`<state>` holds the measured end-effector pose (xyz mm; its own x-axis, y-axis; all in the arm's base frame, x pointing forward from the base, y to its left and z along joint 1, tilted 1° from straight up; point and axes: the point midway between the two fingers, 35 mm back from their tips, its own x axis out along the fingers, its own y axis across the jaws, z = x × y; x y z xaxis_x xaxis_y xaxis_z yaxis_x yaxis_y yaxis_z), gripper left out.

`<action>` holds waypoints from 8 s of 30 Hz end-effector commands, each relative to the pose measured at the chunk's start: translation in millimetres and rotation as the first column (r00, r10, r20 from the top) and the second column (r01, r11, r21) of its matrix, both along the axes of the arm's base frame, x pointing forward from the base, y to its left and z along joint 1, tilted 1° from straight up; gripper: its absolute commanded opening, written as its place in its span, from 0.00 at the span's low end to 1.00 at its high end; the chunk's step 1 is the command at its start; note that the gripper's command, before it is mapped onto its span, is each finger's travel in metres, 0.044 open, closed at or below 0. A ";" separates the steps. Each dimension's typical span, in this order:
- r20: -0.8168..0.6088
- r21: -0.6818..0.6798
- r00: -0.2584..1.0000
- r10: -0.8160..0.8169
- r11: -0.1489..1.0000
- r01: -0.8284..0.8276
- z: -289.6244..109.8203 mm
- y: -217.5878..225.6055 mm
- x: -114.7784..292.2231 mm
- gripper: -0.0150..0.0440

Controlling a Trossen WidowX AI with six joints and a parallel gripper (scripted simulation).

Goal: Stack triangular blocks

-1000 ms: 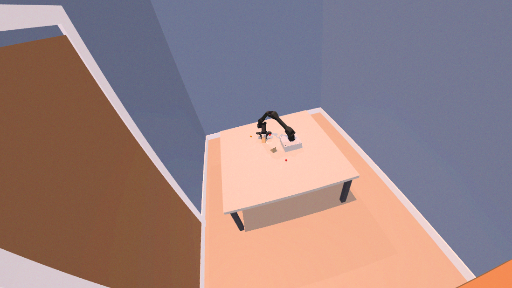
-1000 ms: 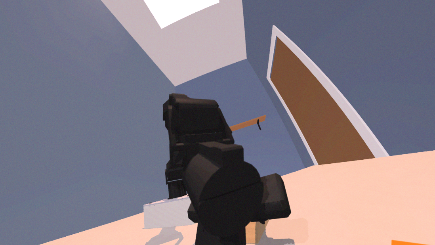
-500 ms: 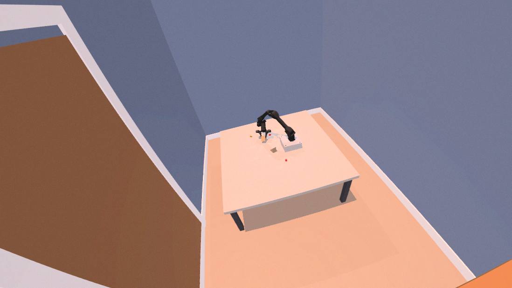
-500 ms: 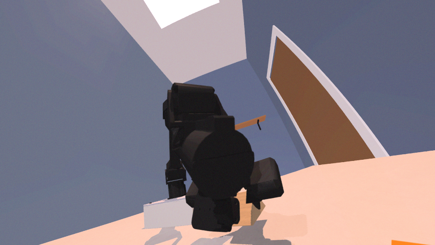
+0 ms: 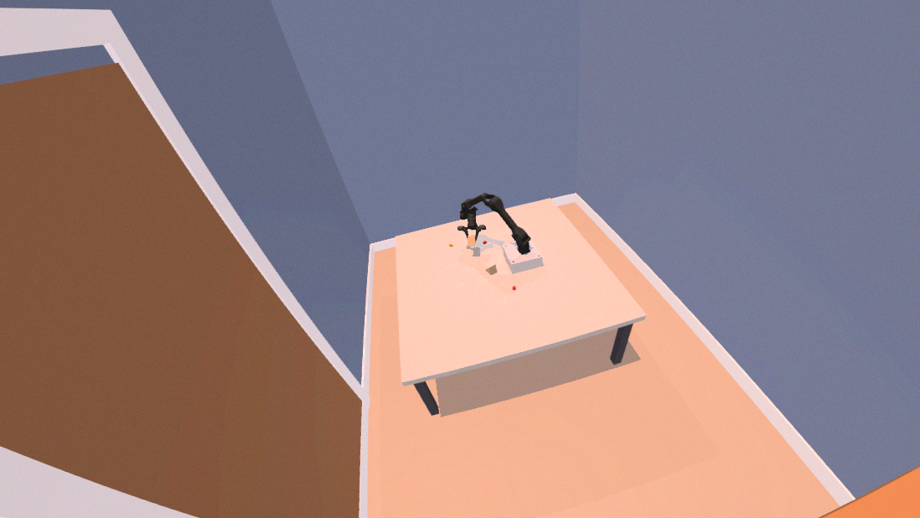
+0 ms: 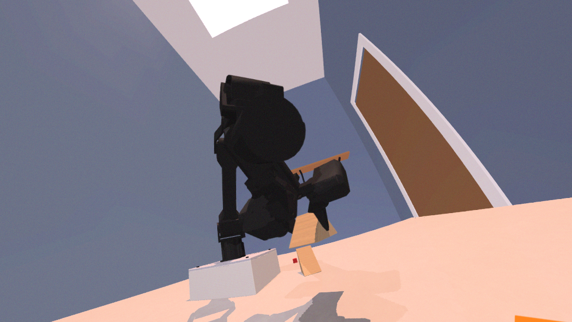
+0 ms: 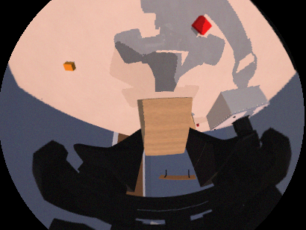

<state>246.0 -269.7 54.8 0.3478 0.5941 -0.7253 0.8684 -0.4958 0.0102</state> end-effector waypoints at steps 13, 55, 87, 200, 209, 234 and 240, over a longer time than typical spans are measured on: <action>0.129 -0.183 0.948 0.291 0.946 -0.266 0.0 4.4 0.7 0.25; 0.015 -0.760 -0.087 0.996 -0.045 -0.648 -2.0 15.2 3.7 0.25; -0.322 -0.732 -0.855 0.405 -0.680 -0.046 2.1 18.1 7.4 0.25; -0.355 -0.595 -0.807 -0.471 -0.552 0.584 -36.8 226.4 -6.2 0.25; -0.355 -0.595 -0.808 -0.471 -0.553 0.583 -36.9 226.4 -6.3 0.25; -0.358 -0.593 -0.809 -0.466 -0.556 0.582 -36.6 227.4 -3.9 0.25; -0.359 -0.592 -0.809 -0.465 -0.557 0.583 -37.1 227.6 -3.8 0.25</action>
<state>241.3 -42.3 17.9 0.0061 0.0061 -1.0000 -0.9899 -0.1414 -0.0069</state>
